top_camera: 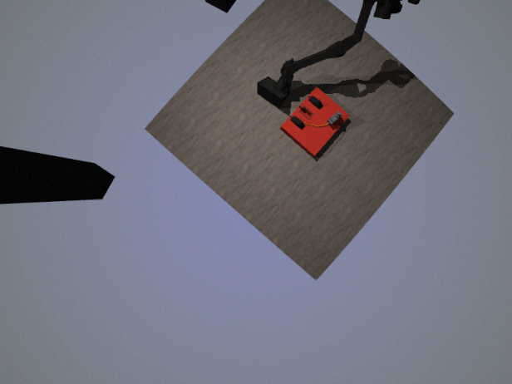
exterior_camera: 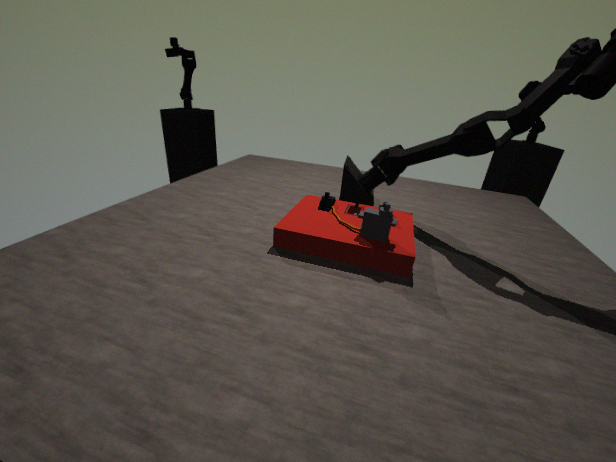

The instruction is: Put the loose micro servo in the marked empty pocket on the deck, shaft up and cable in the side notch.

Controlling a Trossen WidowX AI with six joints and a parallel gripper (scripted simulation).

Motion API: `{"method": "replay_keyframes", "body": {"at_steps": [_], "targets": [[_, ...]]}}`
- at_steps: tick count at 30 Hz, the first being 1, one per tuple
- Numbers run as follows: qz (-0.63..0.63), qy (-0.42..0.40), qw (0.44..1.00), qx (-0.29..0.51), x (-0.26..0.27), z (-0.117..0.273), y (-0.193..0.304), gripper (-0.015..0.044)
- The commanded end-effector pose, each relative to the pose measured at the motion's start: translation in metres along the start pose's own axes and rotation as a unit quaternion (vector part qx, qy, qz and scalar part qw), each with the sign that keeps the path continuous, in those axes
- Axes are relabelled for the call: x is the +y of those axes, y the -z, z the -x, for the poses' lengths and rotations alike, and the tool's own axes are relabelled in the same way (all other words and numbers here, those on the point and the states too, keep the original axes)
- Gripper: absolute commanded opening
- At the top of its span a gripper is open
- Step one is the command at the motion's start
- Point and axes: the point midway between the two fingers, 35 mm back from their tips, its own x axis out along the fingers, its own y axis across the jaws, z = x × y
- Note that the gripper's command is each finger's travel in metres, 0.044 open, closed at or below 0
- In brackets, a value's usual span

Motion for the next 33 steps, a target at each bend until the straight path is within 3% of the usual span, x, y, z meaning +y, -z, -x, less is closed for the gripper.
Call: {"method": "replay_keyframes", "body": {"at_steps": [1,19,33], "targets": [[0.0,0.0,1.0,0.001,-0.001,0.0,0.001,0.0426],[0.098,0.018,0.988,0.114,-0.055,0.011,0.063,0.044],[0.179,0.025,0.955,0.234,-0.107,0.047,0.124,0.044]]}}
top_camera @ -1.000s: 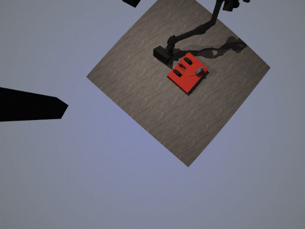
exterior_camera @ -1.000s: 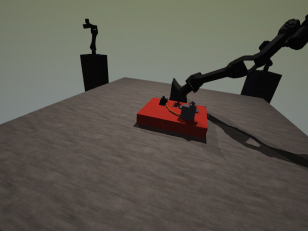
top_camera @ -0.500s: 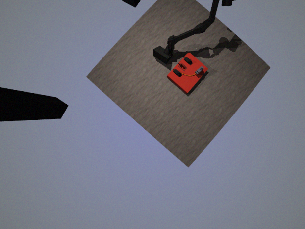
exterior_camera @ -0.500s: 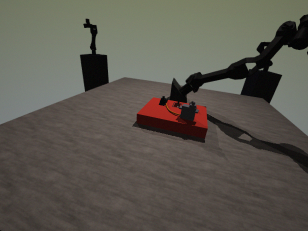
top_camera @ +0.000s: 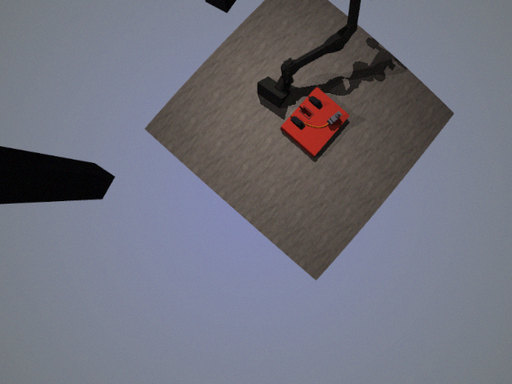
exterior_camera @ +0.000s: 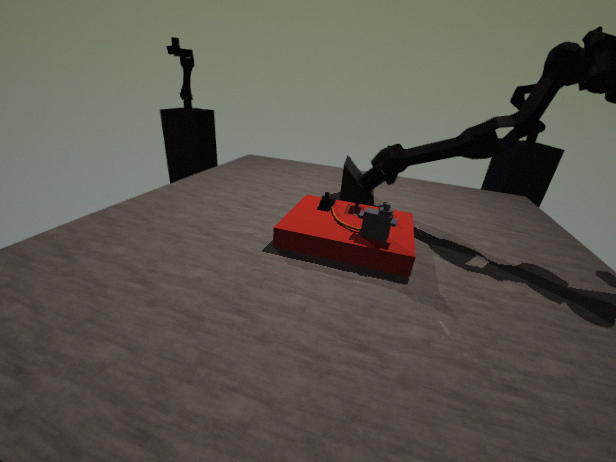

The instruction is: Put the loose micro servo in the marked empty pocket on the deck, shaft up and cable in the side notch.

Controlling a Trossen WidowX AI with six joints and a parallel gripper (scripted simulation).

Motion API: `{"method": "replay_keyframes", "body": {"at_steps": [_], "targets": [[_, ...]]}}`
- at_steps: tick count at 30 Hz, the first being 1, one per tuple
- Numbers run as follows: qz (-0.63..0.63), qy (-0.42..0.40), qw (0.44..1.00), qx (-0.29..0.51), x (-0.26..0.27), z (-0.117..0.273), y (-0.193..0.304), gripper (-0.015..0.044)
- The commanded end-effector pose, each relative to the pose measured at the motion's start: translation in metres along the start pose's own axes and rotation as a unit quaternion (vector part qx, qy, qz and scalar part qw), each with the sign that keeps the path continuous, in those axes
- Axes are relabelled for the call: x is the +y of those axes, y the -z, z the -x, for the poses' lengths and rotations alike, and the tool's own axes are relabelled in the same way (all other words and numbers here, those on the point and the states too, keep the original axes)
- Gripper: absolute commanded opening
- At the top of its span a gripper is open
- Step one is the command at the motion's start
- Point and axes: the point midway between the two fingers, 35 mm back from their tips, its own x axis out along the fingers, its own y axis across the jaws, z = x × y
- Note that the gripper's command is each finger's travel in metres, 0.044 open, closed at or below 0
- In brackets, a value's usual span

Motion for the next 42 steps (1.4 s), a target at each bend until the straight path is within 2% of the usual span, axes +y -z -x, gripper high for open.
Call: {"method": "replay_keyframes", "body": {"at_steps": [1,15,23,42], "targets": [[0.015,-0.003,0.999,0.031,-0.006,0.003,0.021,0.044],[0.085,-0.015,0.985,0.15,-0.025,0.026,0.093,0.044],[0.121,-0.033,0.964,0.232,-0.035,0.053,0.143,0.044],[0.135,-0.071,0.914,0.376,-0.039,0.119,0.214,0.044]]}}
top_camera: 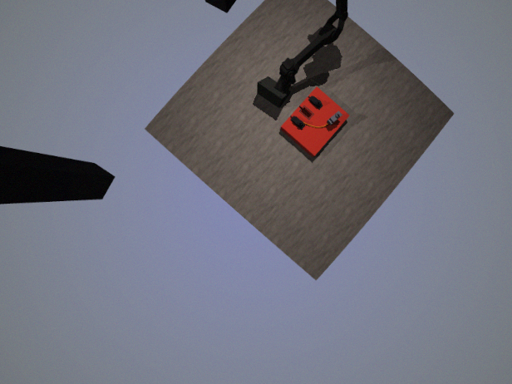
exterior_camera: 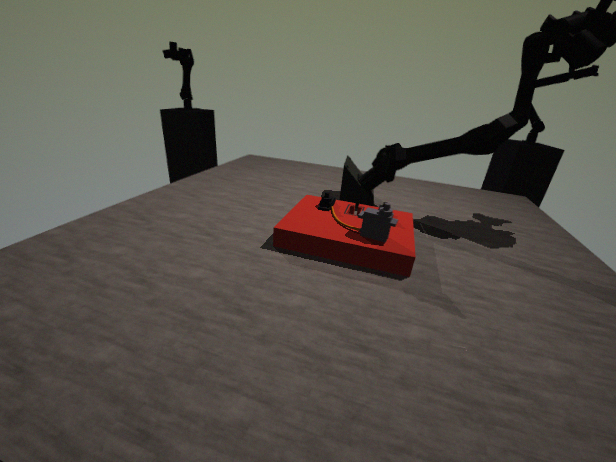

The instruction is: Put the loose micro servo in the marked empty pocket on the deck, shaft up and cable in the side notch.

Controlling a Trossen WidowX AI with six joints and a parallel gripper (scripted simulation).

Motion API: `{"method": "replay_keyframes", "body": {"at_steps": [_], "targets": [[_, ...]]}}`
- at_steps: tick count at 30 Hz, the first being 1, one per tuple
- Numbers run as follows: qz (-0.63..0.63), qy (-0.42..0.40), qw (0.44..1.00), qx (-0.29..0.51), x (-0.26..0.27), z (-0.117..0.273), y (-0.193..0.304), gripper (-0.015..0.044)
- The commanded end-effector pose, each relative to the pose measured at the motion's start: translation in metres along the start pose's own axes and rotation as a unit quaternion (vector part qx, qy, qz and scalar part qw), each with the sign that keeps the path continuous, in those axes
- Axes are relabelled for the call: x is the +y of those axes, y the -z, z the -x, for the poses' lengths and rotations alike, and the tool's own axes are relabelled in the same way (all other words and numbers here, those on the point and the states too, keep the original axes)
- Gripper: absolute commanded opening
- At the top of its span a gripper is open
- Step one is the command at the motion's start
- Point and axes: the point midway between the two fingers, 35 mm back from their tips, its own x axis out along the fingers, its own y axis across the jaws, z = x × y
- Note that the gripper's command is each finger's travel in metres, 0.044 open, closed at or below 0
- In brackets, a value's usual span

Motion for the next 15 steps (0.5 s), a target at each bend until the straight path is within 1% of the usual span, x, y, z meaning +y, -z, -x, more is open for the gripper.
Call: {"method": "replay_keyframes", "body": {"at_steps": [1,4,15], "targets": [[0.017,-0.022,0.999,0.039,0.01,0.004,0.029,0.044],[0.024,-0.034,0.997,0.064,0.016,0.008,0.044,0.044],[0.024,-0.059,0.992,0.105,0.028,0.018,0.069,0.044]]}}
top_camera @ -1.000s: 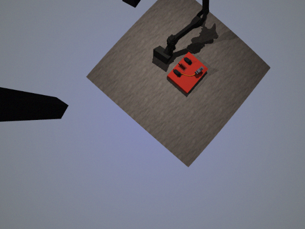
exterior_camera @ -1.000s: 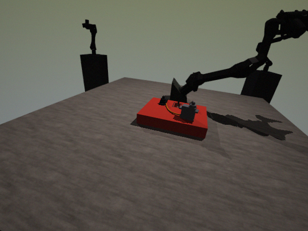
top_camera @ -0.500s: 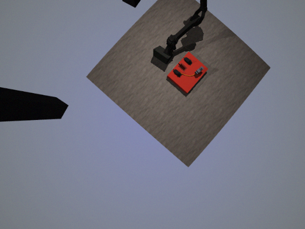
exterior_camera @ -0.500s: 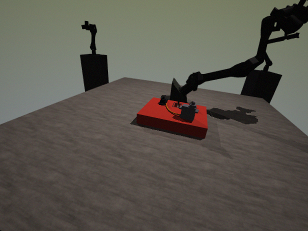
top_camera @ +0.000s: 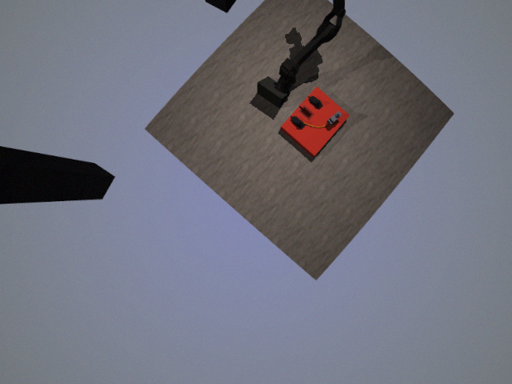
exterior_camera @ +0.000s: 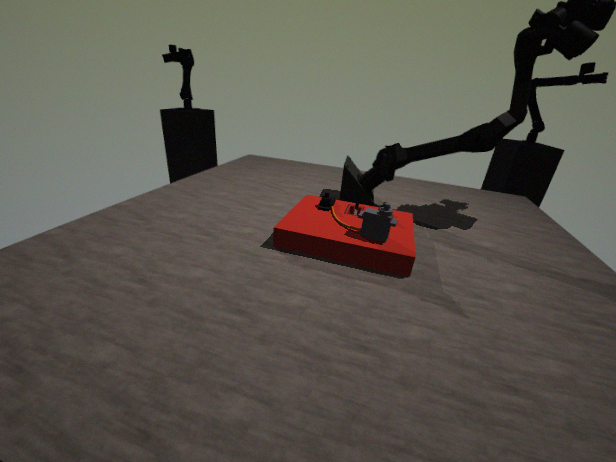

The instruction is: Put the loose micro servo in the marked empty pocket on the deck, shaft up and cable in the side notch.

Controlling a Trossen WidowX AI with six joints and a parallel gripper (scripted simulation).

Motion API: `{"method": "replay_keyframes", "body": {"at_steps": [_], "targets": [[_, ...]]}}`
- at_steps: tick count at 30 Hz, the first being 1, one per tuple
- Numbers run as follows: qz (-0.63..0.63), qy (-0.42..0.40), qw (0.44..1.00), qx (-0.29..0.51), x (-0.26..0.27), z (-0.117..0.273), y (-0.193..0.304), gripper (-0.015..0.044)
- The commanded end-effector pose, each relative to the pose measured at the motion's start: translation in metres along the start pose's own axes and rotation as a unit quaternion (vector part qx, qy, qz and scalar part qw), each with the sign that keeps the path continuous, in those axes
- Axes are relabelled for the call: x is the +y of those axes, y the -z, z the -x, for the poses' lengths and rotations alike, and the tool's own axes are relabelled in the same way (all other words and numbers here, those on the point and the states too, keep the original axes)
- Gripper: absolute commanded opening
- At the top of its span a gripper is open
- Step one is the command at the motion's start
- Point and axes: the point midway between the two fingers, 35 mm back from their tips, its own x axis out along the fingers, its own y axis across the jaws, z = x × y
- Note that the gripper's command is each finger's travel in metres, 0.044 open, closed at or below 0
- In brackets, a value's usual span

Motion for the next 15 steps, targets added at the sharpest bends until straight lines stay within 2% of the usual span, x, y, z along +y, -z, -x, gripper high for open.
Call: {"method": "replay_keyframes", "body": {"at_steps": [1,15], "targets": [[0.002,-0.014,1.0,0.019,0.008,0.002,0.013,0.044],[0.03,-0.099,0.988,0.117,0.053,0.023,0.08,0.044]]}}
